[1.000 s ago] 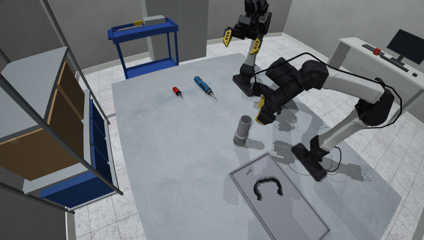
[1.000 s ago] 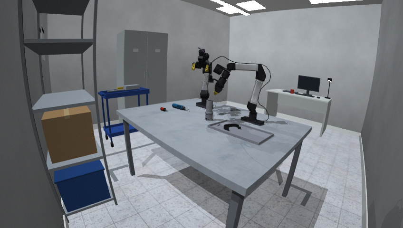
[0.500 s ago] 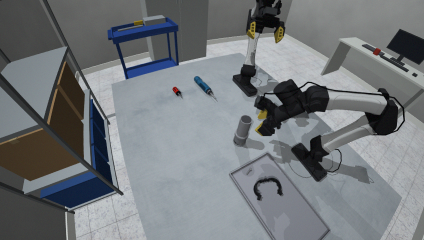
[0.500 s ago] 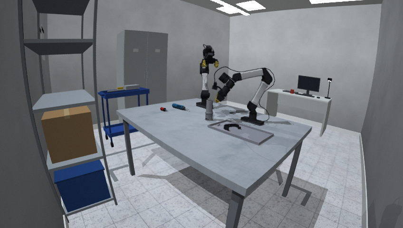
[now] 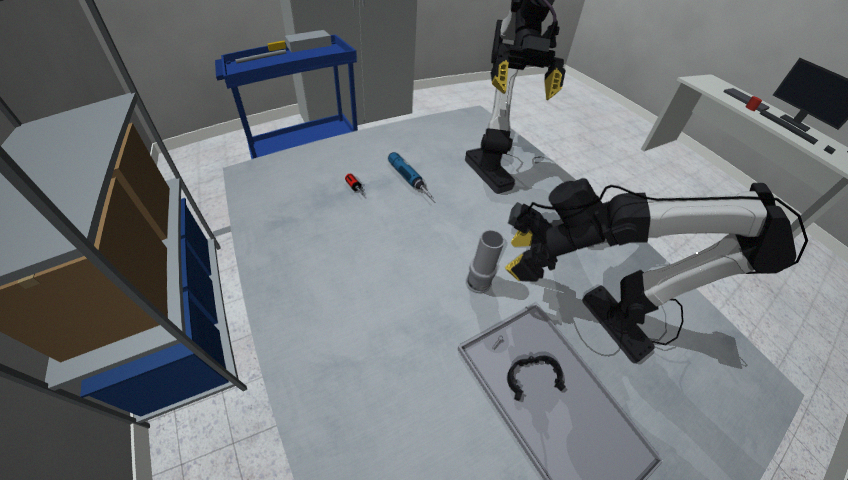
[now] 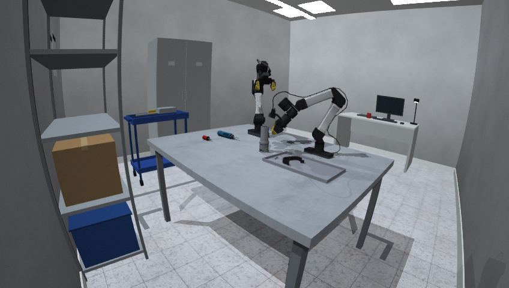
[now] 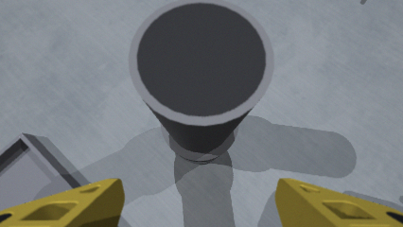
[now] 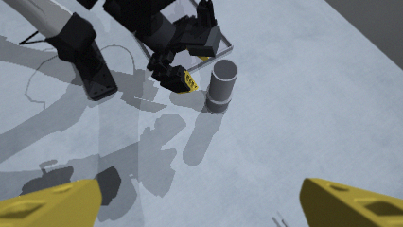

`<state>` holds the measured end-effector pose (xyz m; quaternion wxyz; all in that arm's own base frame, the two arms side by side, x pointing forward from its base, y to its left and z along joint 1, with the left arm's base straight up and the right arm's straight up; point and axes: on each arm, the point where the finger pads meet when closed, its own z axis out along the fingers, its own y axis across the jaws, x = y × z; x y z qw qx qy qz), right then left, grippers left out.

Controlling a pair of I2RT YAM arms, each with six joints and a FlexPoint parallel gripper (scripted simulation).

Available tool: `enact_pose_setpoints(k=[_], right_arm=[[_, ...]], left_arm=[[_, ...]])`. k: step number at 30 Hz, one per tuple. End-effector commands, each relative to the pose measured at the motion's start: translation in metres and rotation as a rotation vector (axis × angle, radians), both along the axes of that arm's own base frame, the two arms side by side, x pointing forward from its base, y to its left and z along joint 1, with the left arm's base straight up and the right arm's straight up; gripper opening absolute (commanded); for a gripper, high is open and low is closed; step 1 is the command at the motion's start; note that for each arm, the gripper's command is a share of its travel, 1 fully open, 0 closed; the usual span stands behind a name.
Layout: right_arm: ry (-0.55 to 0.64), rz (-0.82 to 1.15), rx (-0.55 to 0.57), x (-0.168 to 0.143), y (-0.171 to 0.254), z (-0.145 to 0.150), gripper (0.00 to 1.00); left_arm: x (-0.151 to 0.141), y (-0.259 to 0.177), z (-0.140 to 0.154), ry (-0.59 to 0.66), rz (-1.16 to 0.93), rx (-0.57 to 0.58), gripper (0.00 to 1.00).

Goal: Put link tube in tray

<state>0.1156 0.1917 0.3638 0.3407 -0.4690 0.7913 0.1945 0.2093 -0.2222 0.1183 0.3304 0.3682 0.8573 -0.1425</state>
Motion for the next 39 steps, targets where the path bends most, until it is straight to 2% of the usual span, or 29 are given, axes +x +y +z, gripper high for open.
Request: enact_pose_setpoints(k=[1, 5, 7, 9, 12, 15, 17, 23, 27, 32, 39], right_arm=[[-0.027, -0.004, 0.050, 0.001, 0.004, 0.008, 1.00], [-0.032, -0.003, 0.061, 0.000, 0.004, 0.012, 1.00], [-0.032, -0.003, 0.061, 0.000, 0.004, 0.012, 1.00], [-0.032, -0.003, 0.061, 0.000, 0.004, 0.012, 1.00], [-0.033, -0.002, 0.061, 0.000, 0.004, 0.012, 1.00], [-0.033, -0.002, 0.061, 0.000, 0.004, 0.012, 1.00], [-0.033, -0.001, 0.061, 0.000, 0.004, 0.012, 1.00], [-0.033, -0.001, 0.061, 0.000, 0.004, 0.012, 1.00], [-0.033, -0.001, 0.061, 0.000, 0.004, 0.012, 1.00], [-0.010, -0.003, 0.009, 0.001, 0.000, 0.000, 1.00], [-0.011, 0.000, 0.020, 0.000, 0.001, 0.003, 1.00]], left_arm=[[0.015, -0.020, 0.016, -0.060, -0.016, -0.058, 0.77], [0.033, -0.038, -0.002, -0.055, -0.009, -0.057, 0.76], [0.039, -0.045, -0.006, -0.056, -0.009, -0.057, 0.72], [0.039, -0.045, -0.006, -0.056, -0.009, -0.057, 0.72], [0.046, -0.052, -0.014, -0.055, -0.008, -0.057, 0.65], [0.041, -0.047, -0.019, -0.052, -0.009, -0.053, 0.63], [0.037, -0.041, -0.030, -0.041, -0.005, -0.041, 0.58], [0.040, -0.044, -0.024, -0.052, -0.005, -0.053, 0.41], [0.040, -0.043, -0.028, -0.047, -0.005, -0.048, 0.42], [0.047, -0.052, -0.004, -0.096, -0.005, -0.100, 0.42], [0.051, -0.055, 0.013, -0.129, -0.005, -0.134, 0.42]])
